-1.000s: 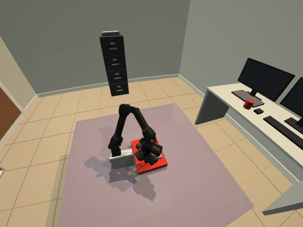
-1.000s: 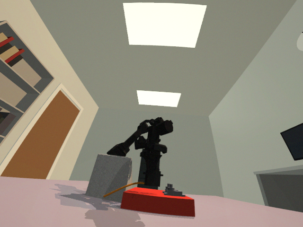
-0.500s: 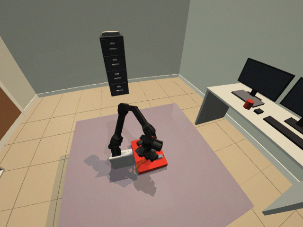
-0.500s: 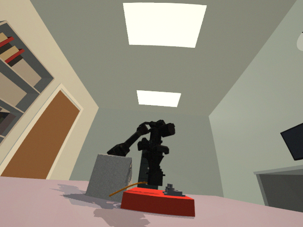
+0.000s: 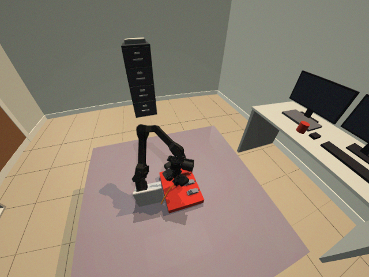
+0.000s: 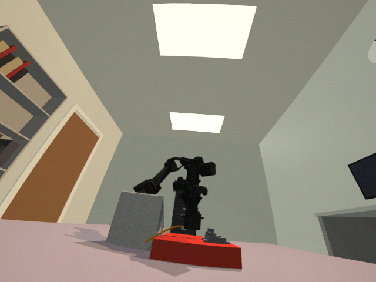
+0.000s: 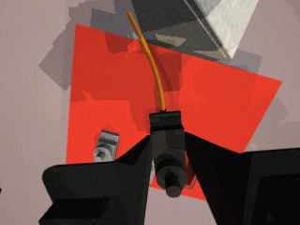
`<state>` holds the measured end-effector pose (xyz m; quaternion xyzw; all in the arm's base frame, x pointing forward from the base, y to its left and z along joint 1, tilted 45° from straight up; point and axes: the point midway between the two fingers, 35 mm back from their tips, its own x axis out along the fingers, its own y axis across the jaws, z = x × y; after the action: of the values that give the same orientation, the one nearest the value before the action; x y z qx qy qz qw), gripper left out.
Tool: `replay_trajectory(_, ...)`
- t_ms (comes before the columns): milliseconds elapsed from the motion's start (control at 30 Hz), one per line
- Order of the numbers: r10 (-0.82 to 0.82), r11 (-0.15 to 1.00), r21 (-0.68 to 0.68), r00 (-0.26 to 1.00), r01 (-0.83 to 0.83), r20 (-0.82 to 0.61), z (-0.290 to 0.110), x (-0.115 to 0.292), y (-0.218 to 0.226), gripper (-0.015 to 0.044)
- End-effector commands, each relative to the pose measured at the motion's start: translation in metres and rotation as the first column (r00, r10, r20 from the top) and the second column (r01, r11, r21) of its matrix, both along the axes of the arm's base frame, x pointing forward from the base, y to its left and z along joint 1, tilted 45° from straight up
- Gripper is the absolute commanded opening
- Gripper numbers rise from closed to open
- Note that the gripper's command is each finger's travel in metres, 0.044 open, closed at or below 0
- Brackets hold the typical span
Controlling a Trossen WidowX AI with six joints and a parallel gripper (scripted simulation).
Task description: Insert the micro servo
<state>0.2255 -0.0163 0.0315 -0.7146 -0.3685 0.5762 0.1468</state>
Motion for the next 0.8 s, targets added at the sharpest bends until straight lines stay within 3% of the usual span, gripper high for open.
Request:
replay_trajectory(0, -0.006, 1.0, 0.008, 1.0, 0.006, -0.001, 0.017, -0.001, 0.017, 0.0)
replay_trajectory(500, -0.001, 1.0, 0.011, 1.0, 0.001, 0.003, 0.052, -0.001, 0.053, 0.0)
replay_trajectory(767, 0.152, 0.988, -0.015, 0.977, -0.151, 0.153, 0.052, -0.001, 0.053, 0.0)
